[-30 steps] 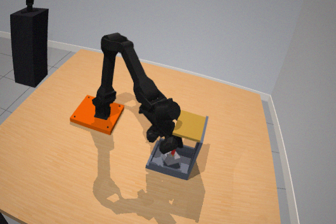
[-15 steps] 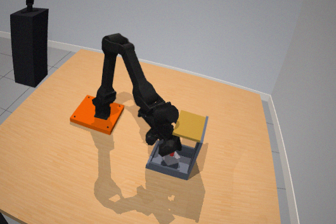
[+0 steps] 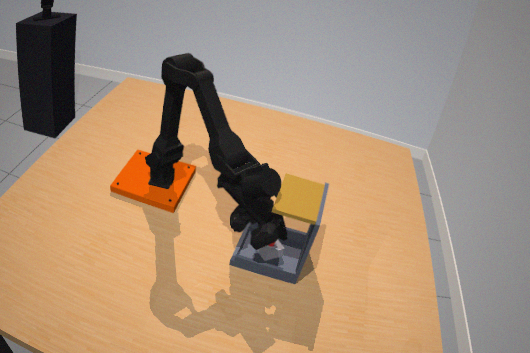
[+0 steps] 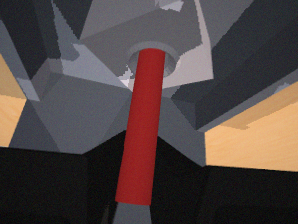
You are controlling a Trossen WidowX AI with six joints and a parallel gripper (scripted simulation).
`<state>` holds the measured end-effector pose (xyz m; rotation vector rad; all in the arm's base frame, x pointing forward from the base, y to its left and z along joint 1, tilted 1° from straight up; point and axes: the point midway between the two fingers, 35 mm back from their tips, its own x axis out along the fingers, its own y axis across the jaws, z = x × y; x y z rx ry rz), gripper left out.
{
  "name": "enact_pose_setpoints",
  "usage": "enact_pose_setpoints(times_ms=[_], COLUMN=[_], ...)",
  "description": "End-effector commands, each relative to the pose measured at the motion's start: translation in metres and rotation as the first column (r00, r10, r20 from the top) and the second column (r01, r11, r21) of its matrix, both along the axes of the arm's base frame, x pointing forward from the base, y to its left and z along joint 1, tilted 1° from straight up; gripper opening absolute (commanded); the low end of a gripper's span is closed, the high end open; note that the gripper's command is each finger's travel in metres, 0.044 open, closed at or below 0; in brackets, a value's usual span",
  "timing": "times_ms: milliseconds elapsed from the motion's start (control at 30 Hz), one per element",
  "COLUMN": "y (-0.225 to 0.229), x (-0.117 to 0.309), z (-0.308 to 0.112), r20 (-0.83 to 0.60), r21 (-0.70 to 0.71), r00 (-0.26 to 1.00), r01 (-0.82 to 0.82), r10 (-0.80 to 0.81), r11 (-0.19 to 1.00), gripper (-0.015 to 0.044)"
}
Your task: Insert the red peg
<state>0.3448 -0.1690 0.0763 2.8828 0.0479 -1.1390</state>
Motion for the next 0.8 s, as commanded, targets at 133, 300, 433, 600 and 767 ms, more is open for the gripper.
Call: enact_pose_setpoints(times_ms=[133,300,433,600,767], y=[0.001,0.000,0.000,0.001,0.002], x=[-0.002,0.000,0.000,-0.002,-0.017], z=[-0.013,-0.008,-0.008,-0.008,-0.009], r20=[-0.020,-0.008,-0.008,-0.009,-0.016], r21=[0.012,0.006,0.006,0.006,0.009], r00=[1.000,1.000,1.000,1.000,1.000], r01=[0.005,0.000,0.000,0.000,0.003], r10=[-0.004,0.000,0.000,0.000,-0.002], r11=[1.000,1.000,1.000,1.000,1.000], gripper=[0.0000,0.0079,0.0184,0.0220,0.0220])
